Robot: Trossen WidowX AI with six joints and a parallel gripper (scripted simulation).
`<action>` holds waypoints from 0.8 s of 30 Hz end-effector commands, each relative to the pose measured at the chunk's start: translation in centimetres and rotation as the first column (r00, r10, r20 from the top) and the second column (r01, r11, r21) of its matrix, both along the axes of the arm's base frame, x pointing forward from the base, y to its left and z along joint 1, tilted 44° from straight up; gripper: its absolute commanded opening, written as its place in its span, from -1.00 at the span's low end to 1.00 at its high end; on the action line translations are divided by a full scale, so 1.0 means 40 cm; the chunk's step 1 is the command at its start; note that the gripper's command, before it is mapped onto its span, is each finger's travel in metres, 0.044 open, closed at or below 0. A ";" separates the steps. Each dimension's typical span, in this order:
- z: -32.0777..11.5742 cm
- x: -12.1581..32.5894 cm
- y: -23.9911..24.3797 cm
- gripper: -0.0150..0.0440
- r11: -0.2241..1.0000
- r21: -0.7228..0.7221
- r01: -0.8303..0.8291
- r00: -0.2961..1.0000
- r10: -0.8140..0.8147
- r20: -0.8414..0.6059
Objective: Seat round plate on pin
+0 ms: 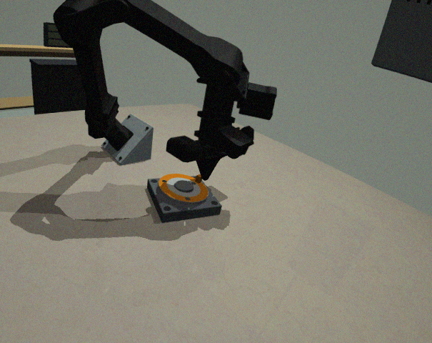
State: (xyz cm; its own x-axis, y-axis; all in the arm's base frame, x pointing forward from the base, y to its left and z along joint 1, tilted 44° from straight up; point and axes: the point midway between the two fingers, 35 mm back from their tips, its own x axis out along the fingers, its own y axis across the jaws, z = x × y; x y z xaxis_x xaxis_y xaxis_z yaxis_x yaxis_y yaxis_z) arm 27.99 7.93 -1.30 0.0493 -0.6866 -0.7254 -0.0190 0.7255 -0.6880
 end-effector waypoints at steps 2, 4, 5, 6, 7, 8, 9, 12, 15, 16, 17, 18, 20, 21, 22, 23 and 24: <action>-0.005 -0.020 -0.005 -0.49 1.000 -0.002 0.005 1.000 -0.005 -0.015; -0.005 -0.024 -0.004 -0.49 1.000 -0.002 0.005 1.000 -0.005 -0.015; -0.004 -0.026 -0.004 -0.49 1.000 -0.002 0.005 1.000 -0.005 -0.015; -0.004 -0.028 -0.004 -0.49 1.000 -0.002 0.005 1.000 -0.005 -0.015; -0.004 -0.030 -0.004 -0.49 1.000 -0.002 0.005 1.000 -0.005 -0.015; -0.004 -0.032 -0.004 -0.49 1.000 -0.002 0.005 1.000 -0.005 -0.015; -0.004 -0.034 -0.004 -0.49 1.000 -0.002 0.005 1.000 -0.005 -0.015; -0.003 -0.039 -0.005 -0.49 1.000 -0.002 0.005 1.000 -0.005 -0.015; -0.003 -0.046 -0.006 -0.49 1.000 -0.002 0.005 1.000 -0.005 -0.015; -0.002 -0.048 -0.006 -0.49 1.000 -0.002 0.005 1.000 -0.005 -0.015; -0.002 -0.050 -0.006 -0.49 1.000 -0.002 0.005 1.000 -0.005 -0.015; -0.002 -0.053 -0.007 -0.49 1.000 -0.002 0.005 1.000 -0.005 -0.016; 0.000 -0.057 -0.008 -0.49 1.000 -0.002 0.005 1.000 -0.005 -0.016; 0.000 -0.059 -0.008 -0.49 1.000 -0.002 0.005 1.000 -0.005 -0.016; 0.001 -0.061 -0.009 -0.49 1.000 -0.002 0.005 1.000 -0.005 -0.016; 0.001 -0.063 -0.009 -0.49 1.000 -0.002 0.005 1.000 -0.005 -0.016; 0.002 -0.066 -0.009 -0.49 1.000 -0.002 0.005 1.000 -0.005 -0.016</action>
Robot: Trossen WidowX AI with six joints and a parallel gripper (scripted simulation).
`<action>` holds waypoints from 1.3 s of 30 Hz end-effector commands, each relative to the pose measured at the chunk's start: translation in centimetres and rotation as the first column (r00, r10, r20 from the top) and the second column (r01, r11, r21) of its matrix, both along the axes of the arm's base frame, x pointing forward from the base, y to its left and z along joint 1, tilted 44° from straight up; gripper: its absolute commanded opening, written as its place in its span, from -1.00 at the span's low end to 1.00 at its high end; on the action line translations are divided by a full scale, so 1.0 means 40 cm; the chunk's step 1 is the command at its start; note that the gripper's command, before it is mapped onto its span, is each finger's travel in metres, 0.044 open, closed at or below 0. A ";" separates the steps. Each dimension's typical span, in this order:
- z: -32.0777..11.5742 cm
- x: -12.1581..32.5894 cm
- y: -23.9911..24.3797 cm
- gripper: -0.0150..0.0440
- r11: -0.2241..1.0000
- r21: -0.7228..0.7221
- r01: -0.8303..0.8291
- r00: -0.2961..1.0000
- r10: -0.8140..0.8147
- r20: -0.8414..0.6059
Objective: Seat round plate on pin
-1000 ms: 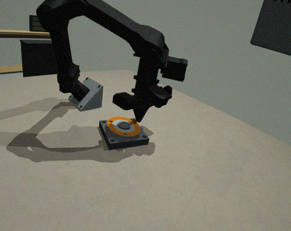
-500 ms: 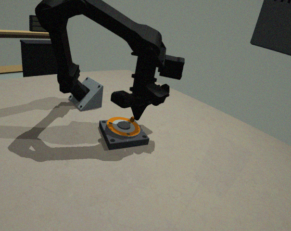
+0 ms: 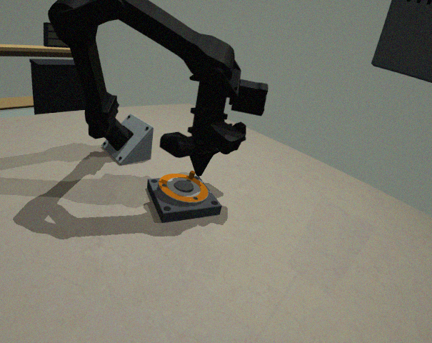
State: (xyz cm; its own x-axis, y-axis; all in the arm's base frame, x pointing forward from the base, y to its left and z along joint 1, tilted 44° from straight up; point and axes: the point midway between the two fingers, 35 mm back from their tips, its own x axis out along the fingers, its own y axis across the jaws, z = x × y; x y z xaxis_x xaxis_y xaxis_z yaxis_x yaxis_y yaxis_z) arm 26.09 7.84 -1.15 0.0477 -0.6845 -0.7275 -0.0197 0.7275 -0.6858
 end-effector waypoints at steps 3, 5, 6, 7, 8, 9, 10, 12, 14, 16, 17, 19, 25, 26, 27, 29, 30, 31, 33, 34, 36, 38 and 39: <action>0.001 -0.026 -0.009 -0.49 1.000 -0.005 0.004 1.000 -0.005 -0.014; 0.002 -0.031 -0.011 -0.49 1.000 -0.005 0.004 1.000 -0.005 -0.015; 0.003 -0.034 -0.012 -0.49 1.000 -0.005 0.004 1.000 -0.005 -0.015; 0.004 -0.036 -0.012 -0.49 1.000 -0.005 0.004 1.000 -0.005 -0.015; 0.005 -0.038 -0.013 -0.49 1.000 -0.005 0.004 1.000 -0.005 -0.015; 0.007 -0.040 -0.014 -0.49 1.000 -0.006 0.004 1.000 -0.005 -0.015; 0.008 -0.043 -0.016 -0.49 1.000 -0.006 0.004 1.000 -0.005 -0.015; 0.010 -0.048 -0.018 -0.49 1.000 -0.006 0.004 1.000 -0.005 -0.015; 0.013 -0.052 -0.020 -0.49 1.000 -0.006 0.004 1.000 -0.005 -0.015; 0.015 -0.057 -0.022 -0.49 1.000 -0.006 0.004 1.000 -0.005 -0.015; 0.017 -0.060 -0.024 -0.49 1.000 -0.006 0.004 1.000 -0.005 -0.015; 0.018 -0.062 -0.025 -0.49 1.000 -0.006 0.004 1.000 -0.005 -0.015; 0.024 -0.067 -0.029 -0.49 1.000 -0.006 0.004 1.000 -0.005 -0.016; 0.025 -0.068 -0.029 -0.49 1.000 -0.006 0.004 1.000 -0.005 -0.016; 0.027 -0.069 -0.030 -0.49 1.000 -0.006 0.004 1.000 -0.005 -0.016; 0.028 -0.071 -0.031 -0.49 1.000 -0.006 0.004 1.000 -0.005 -0.016; 0.029 -0.072 -0.031 -0.49 1.000 -0.006 0.004 1.000 -0.005 -0.016; 0.030 -0.073 -0.032 -0.49 1.000 -0.006 0.004 1.000 -0.005 -0.016; 0.032 -0.075 -0.033 -0.49 1.000 -0.006 0.004 1.000 -0.005 -0.016; 0.033 -0.076 -0.034 -0.49 1.000 -0.006 0.004 1.000 -0.005 -0.016; 0.035 -0.077 -0.036 -0.49 1.000 -0.006 0.004 1.000 -0.005 -0.016; 0.036 -0.079 -0.038 -0.49 1.000 -0.006 0.004 1.000 -0.005 -0.016; 0.037 -0.079 -0.039 -0.49 1.000 -0.006 0.004 1.000 -0.005 -0.016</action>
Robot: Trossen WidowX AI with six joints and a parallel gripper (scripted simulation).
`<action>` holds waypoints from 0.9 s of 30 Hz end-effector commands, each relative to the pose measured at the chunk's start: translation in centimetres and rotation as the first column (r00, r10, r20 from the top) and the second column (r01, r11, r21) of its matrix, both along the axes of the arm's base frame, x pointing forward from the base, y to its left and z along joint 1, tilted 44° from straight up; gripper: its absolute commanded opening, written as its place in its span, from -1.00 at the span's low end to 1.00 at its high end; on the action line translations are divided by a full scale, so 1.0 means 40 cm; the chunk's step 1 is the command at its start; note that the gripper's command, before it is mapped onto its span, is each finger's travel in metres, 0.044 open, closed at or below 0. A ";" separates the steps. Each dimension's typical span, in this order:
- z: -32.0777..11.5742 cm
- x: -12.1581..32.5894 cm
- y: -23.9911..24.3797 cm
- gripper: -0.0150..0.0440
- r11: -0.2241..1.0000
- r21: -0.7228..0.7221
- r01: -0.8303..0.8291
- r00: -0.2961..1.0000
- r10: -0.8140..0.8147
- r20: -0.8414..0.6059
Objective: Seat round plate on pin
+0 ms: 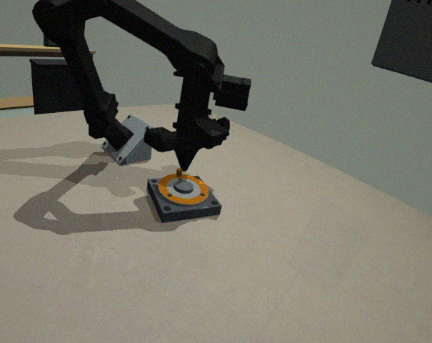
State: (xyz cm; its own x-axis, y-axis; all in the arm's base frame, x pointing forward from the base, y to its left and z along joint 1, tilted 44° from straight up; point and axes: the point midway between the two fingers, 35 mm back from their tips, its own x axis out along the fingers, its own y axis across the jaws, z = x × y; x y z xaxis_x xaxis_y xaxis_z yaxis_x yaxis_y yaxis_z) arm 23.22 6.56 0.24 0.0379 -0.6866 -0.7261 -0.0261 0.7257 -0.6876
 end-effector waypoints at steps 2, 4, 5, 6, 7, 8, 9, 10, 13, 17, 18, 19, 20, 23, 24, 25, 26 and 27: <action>0.004 -0.009 -0.009 -0.49 1.000 -0.004 0.002 1.000 -0.002 -0.004; 0.003 -0.010 -0.012 -0.49 1.000 -0.004 0.002 1.000 -0.002 -0.005; 0.004 -0.009 -0.011 -0.49 1.000 -0.004 0.002 1.000 -0.002 -0.005; 0.008 -0.009 -0.007 -0.49 1.000 -0.003 0.002 1.000 -0.002 -0.005; 0.012 -0.008 -0.001 -0.49 1.000 -0.003 0.002 1.000 -0.002 -0.005; 0.020 -0.008 0.006 -0.49 1.000 -0.003 0.002 1.000 -0.002 -0.005; 0.027 -0.008 0.014 -0.49 1.000 -0.003 0.002 1.000 -0.002 -0.005; 0.036 -0.008 0.022 -0.49 1.000 -0.002 0.002 1.000 -0.002 -0.005; 0.069 -0.014 0.047 -0.49 1.000 -0.002 0.002 1.000 -0.002 -0.005; 0.086 -0.020 0.058 -0.49 1.000 -0.003 0.002 1.000 -0.002 -0.006; 0.072 -0.019 0.045 -0.49 1.000 -0.011 -0.002 1.000 0.002 -0.010; 0.072 -0.019 0.045 -0.49 1.000 -0.011 -0.002 1.000 0.002 -0.010; 0.072 -0.019 0.045 -0.49 1.000 -0.011 -0.002 1.000 0.002 -0.010; 0.072 -0.019 0.045 -0.49 1.000 -0.011 -0.002 1.000 0.002 -0.010; 0.072 -0.019 0.045 -0.49 1.000 -0.011 -0.002 1.000 0.002 -0.010; 0.072 -0.019 0.045 -0.49 1.000 -0.011 -0.002 1.000 0.002 -0.010; 0.072 -0.019 0.045 -0.49 1.000 -0.011 -0.002 1.000 0.002 -0.010; 0.072 -0.019 0.045 -0.49 1.000 -0.011 -0.002 1.000 0.002 -0.010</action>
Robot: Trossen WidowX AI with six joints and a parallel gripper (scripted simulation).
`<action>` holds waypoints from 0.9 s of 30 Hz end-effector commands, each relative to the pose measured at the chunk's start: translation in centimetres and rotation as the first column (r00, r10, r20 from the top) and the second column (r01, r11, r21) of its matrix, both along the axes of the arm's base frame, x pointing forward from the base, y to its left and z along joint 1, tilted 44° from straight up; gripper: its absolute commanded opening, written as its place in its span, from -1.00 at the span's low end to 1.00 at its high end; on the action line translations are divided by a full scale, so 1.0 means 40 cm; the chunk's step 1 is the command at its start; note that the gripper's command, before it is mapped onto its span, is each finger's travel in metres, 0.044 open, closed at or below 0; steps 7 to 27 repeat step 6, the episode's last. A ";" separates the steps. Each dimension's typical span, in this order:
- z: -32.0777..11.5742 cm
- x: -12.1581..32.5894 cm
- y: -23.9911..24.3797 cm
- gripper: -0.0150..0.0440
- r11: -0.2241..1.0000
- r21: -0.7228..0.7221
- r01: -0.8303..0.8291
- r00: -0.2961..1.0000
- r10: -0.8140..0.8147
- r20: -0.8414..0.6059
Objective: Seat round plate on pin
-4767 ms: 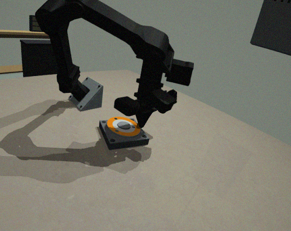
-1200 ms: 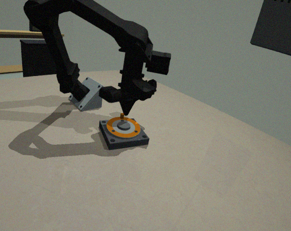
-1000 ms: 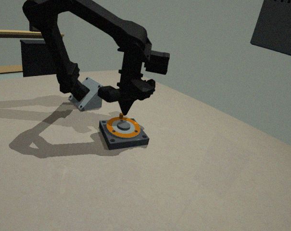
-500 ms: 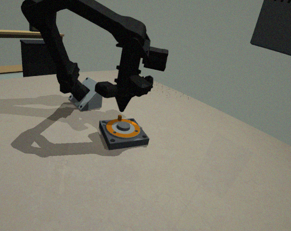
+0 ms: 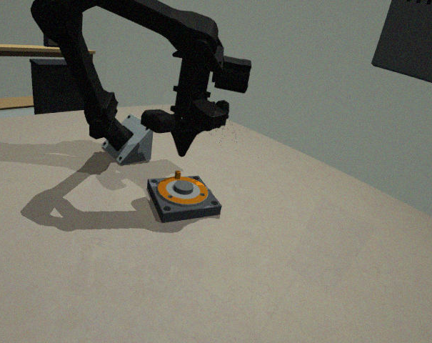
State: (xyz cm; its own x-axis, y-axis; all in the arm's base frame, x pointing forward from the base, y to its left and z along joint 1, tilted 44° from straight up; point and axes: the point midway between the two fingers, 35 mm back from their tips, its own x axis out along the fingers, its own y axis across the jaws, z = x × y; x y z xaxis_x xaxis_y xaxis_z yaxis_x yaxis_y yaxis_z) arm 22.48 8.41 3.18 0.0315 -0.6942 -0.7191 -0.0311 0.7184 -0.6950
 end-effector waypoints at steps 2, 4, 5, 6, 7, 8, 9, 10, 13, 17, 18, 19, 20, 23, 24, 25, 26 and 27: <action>-0.001 0.000 -0.001 -0.49 1.000 -0.001 -0.003 1.000 0.003 -0.002; -0.001 0.000 -0.001 -0.49 1.000 -0.001 -0.003 1.000 0.003 -0.002; -0.001 0.000 -0.001 -0.49 1.000 -0.001 -0.003 1.000 0.003 -0.002; -0.001 0.000 -0.001 -0.49 1.000 -0.001 -0.003 1.000 0.003 -0.002; -0.001 0.000 -0.001 -0.49 1.000 -0.001 -0.003 1.000 0.003 -0.002; -0.001 0.000 -0.001 -0.49 1.000 -0.001 -0.003 1.000 0.003 -0.002; -0.001 0.000 -0.001 -0.49 1.000 -0.001 -0.003 1.000 0.003 -0.002; -0.001 0.000 -0.001 -0.49 1.000 -0.001 -0.003 1.000 0.003 -0.002; -0.001 0.000 -0.001 -0.49 1.000 -0.001 -0.003 1.000 0.003 -0.002; -0.001 0.000 -0.001 -0.49 1.000 -0.001 -0.003 1.000 0.003 -0.002; -0.001 0.000 -0.001 -0.49 1.000 -0.001 -0.003 1.000 0.003 -0.002; -0.001 0.000 -0.001 -0.49 1.000 -0.001 -0.003 1.000 0.003 -0.002; -0.001 0.000 -0.001 -0.49 1.000 -0.001 -0.003 1.000 0.003 -0.002; -0.001 0.000 -0.001 -0.49 1.000 -0.001 -0.003 1.000 0.003 -0.002; -0.001 0.000 -0.001 -0.49 1.000 -0.001 -0.003 1.000 0.003 -0.002; -0.001 0.000 -0.001 -0.49 1.000 -0.001 -0.003 1.000 0.003 -0.002; -0.001 0.000 -0.001 -0.49 1.000 -0.001 -0.003 1.000 0.003 -0.002; -0.001 0.000 -0.001 -0.49 1.000 -0.001 -0.003 1.000 0.003 -0.002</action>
